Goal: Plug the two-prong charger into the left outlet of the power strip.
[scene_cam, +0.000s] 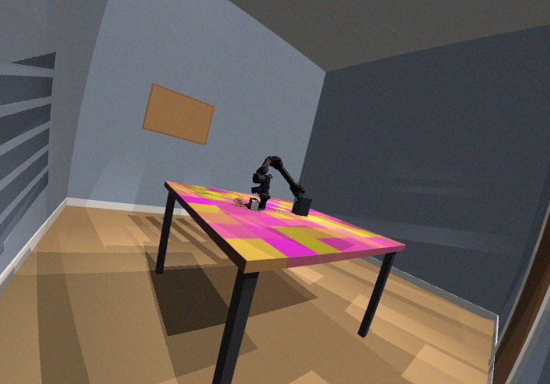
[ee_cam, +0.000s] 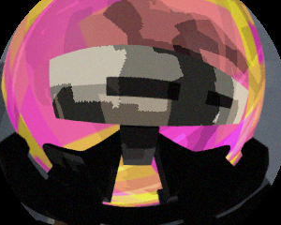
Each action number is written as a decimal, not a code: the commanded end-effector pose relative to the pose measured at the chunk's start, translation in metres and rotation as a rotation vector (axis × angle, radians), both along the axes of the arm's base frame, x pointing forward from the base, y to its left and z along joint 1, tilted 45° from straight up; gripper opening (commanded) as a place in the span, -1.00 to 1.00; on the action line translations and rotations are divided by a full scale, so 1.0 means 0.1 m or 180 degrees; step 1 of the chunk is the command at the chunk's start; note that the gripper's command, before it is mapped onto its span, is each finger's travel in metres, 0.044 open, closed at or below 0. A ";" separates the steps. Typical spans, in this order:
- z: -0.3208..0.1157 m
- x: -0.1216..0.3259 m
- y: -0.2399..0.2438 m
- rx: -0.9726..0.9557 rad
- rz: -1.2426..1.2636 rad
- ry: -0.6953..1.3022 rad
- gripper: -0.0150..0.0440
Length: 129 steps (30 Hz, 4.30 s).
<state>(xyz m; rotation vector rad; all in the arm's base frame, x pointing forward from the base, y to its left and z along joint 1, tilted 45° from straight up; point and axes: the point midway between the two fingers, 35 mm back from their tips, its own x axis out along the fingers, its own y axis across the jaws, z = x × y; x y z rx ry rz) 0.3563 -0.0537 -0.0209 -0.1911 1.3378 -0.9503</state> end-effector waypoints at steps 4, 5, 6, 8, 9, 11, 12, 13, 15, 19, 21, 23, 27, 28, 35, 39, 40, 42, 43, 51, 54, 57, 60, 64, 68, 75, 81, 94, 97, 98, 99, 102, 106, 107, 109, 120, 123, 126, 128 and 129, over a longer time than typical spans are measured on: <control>0.03 0.08 -0.03 -0.0012 0.0002 -0.0057 -0.49; 0.03 0.09 -0.03 -0.0012 0.0002 -0.0057 -0.49; 0.03 0.09 -0.03 -0.0012 0.0002 -0.0057 -0.49; 0.03 0.10 -0.04 -0.0012 0.0002 -0.0058 -0.49; 0.03 0.10 -0.04 -0.0012 0.0002 -0.0058 -0.49; 0.03 0.11 -0.04 -0.0012 0.0002 -0.0058 -0.49; 0.03 0.11 -0.05 -0.0012 0.0002 -0.0058 -0.49; 0.04 0.11 -0.05 -0.0012 0.0002 -0.0058 -0.49; 0.04 0.12 -0.05 -0.0012 0.0002 -0.0058 -0.49; 0.04 0.13 -0.06 -0.0012 0.0002 -0.0058 -0.49; 0.04 0.14 -0.06 -0.0012 0.0002 -0.0058 -0.49; 0.04 0.15 -0.07 -0.0012 0.0002 -0.0058 -0.49; 0.04 0.15 -0.07 -0.0012 0.0002 -0.0058 -0.49; 0.04 0.15 -0.07 -0.0012 0.0002 -0.0058 -0.49; 0.04 0.14 -0.07 -0.0012 0.0002 -0.0058 -0.49; 0.03 0.14 -0.07 -0.0012 0.0002 -0.0058 -0.49; 0.03 0.13 -0.07 -0.0012 0.0002 -0.0058 -0.49; 0.03 0.13 -0.07 -0.0012 0.0002 -0.0058 -0.49; 0.03 0.13 -0.07 -0.0012 0.0002 -0.0058 -0.49; 0.03 0.12 -0.07 -0.0013 0.0002 -0.0058 -0.49; 0.02 0.12 -0.06 -0.0012 0.0002 -0.0058 -0.49; 0.02 0.11 -0.06 -0.0012 0.0002 -0.0058 -0.49; 0.02 0.11 -0.06 -0.0012 0.0002 -0.0058 -0.49; 0.02 0.11 -0.06 -0.0012 0.0002 -0.0058 -0.49; 0.03 0.11 -0.05 -0.0012 0.0002 -0.0058 -0.49; 0.04 0.11 -0.05 -0.0012 0.0002 -0.0058 -0.49; 0.04 0.11 -0.04 -0.0012 0.0002 -0.0058 -0.49; 0.06 0.12 -0.03 -0.0012 0.0002 -0.0058 -0.49; 0.06 0.12 -0.03 -0.0012 0.0002 -0.0058 -0.49; 0.06 0.12 -0.03 -0.0012 0.0002 -0.0058 -0.49; 0.06 0.12 -0.03 -0.0012 0.0002 -0.0058 -0.49; 0.06 0.12 -0.03 -0.0012 0.0002 -0.0058 -0.49; 0.07 0.12 -0.03 -0.0012 0.0002 -0.0058 -0.49; 0.07 0.12 -0.03 -0.0012 0.0002 -0.0058 -0.49; 0.07 0.12 -0.02 -0.0012 0.0002 -0.0058 -0.49; 0.08 0.13 -0.03 -0.0012 0.0002 -0.0058 -0.49; 0.08 0.13 -0.03 -0.0012 0.0002 -0.0058 -0.49; 0.04 0.07 -0.03 0.0014 -0.0005 0.0018 -0.49; 0.04 0.07 -0.03 0.0014 -0.0005 0.0018 -0.49; 0.04 0.07 -0.03 0.0014 -0.0005 0.0018 -0.49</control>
